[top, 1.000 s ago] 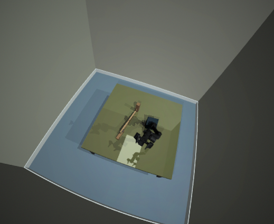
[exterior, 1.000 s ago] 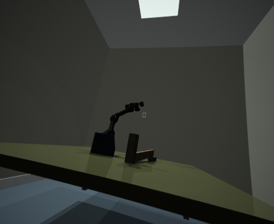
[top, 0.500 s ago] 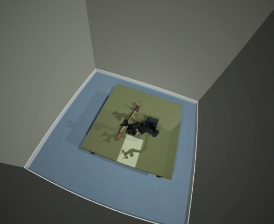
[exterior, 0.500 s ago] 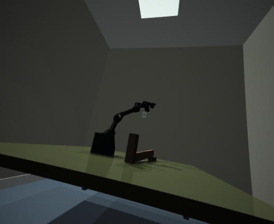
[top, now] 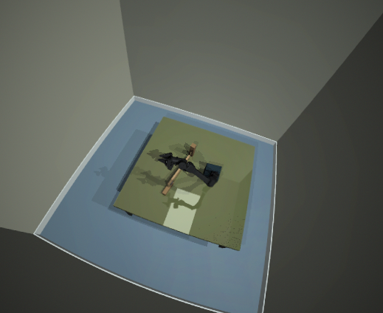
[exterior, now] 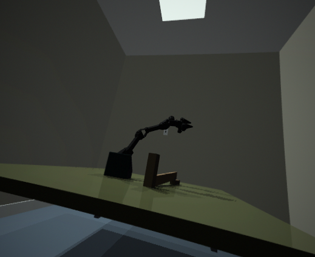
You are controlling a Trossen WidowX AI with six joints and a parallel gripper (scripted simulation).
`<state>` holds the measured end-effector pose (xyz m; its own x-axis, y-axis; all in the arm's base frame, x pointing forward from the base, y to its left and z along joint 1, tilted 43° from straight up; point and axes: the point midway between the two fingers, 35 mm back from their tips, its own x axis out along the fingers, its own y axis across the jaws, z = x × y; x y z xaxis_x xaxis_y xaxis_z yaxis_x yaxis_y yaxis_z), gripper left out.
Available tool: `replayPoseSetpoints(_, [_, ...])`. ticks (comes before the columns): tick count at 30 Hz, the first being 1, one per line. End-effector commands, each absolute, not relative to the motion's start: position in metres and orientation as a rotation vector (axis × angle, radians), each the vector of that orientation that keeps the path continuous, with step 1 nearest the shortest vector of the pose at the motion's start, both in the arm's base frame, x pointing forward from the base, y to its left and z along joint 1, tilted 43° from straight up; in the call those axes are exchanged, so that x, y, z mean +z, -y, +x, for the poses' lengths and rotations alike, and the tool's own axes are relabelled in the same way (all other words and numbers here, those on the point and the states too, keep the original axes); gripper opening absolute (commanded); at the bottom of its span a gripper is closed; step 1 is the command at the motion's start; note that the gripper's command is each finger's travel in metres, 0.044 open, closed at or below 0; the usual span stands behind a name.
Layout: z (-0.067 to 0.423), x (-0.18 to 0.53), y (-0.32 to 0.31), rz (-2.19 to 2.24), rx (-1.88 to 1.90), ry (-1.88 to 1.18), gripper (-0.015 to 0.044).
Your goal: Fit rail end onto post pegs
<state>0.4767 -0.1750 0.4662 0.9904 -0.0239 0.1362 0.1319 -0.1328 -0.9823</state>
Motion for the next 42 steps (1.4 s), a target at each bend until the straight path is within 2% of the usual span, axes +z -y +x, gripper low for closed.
replayPoseSetpoints(1, [0.499,0.394,0.189,-1.629,0.034,-0.06,0.044])
replayPoseSetpoints(7, [0.509,0.294,0.198,-1.498,0.271,-0.248,0.044])
replayPoseSetpoints(14, [0.495,0.177,0.196,-1.302,0.554,-0.448,0.044])
replayPoseSetpoints(20, [0.457,0.086,0.177,-1.069,0.806,-0.601,0.044])
replayPoseSetpoints(27, [0.392,0.003,0.143,-0.727,1.077,-0.751,0.044])
replayPoseSetpoints(33, [0.336,-0.037,0.117,-0.437,1.256,-0.831,0.044])
replayPoseSetpoints(42, [0.331,-0.038,0.109,-0.398,1.28,-0.838,0.044])
